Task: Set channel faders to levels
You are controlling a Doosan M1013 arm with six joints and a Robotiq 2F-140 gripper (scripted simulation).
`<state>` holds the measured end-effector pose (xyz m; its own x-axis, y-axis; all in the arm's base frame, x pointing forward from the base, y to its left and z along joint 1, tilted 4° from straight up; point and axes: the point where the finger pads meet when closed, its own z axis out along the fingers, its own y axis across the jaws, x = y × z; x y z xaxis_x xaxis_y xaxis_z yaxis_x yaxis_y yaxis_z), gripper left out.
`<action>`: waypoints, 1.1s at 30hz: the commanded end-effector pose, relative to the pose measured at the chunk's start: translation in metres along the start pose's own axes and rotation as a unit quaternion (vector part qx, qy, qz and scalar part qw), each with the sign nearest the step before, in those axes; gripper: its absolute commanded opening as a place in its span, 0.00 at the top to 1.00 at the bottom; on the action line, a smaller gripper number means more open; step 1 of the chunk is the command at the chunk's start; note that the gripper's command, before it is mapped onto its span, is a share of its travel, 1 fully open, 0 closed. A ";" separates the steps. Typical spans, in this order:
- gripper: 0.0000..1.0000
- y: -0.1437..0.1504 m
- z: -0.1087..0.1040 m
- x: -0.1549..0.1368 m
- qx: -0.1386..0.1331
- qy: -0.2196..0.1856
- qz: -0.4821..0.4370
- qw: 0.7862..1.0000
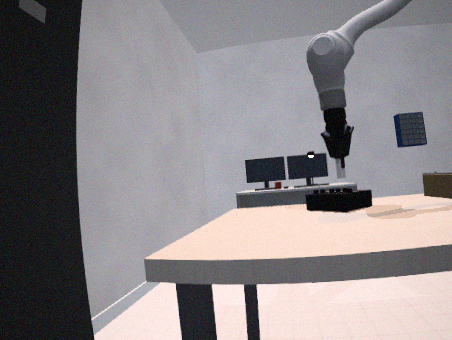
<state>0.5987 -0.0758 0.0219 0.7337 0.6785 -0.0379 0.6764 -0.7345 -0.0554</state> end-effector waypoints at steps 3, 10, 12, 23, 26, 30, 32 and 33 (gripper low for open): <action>1.00 0.000 -0.001 0.000 0.000 0.000 0.000 1.000; 1.00 0.000 -0.001 0.000 0.000 0.000 0.000 1.000; 1.00 0.000 -0.001 0.000 0.000 0.000 0.000 1.000; 0.00 0.000 -0.014 0.000 0.000 0.000 0.000 1.000; 0.00 0.000 -0.017 0.000 0.000 0.000 0.000 1.000; 0.00 0.000 -0.033 0.000 0.000 0.000 0.000 1.000; 0.00 0.000 -0.041 0.000 0.000 0.000 0.000 1.000; 0.00 0.000 -0.045 0.000 0.000 0.000 0.000 1.000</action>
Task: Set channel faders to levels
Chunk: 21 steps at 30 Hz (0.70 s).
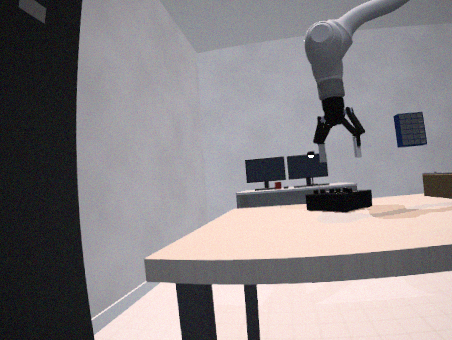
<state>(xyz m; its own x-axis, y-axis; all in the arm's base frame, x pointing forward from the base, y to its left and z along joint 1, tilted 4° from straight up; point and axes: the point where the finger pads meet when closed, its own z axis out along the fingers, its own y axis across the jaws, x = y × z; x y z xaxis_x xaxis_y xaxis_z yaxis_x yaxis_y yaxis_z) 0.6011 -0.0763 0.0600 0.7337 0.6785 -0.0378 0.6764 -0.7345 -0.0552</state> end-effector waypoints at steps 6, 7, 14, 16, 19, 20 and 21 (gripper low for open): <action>0.00 0.000 -0.024 0.000 0.000 0.000 0.000 1.000; 0.00 0.000 -0.026 0.000 0.000 0.000 0.000 1.000; 0.00 0.000 -0.028 0.000 0.000 0.000 0.000 1.000; 0.00 0.000 -0.028 0.000 0.000 0.000 0.000 1.000; 0.00 0.000 -0.028 0.000 0.000 0.000 0.000 1.000; 0.00 0.000 -0.028 0.000 0.000 0.000 0.000 1.000; 0.00 0.000 -0.028 0.000 0.000 0.000 0.000 1.000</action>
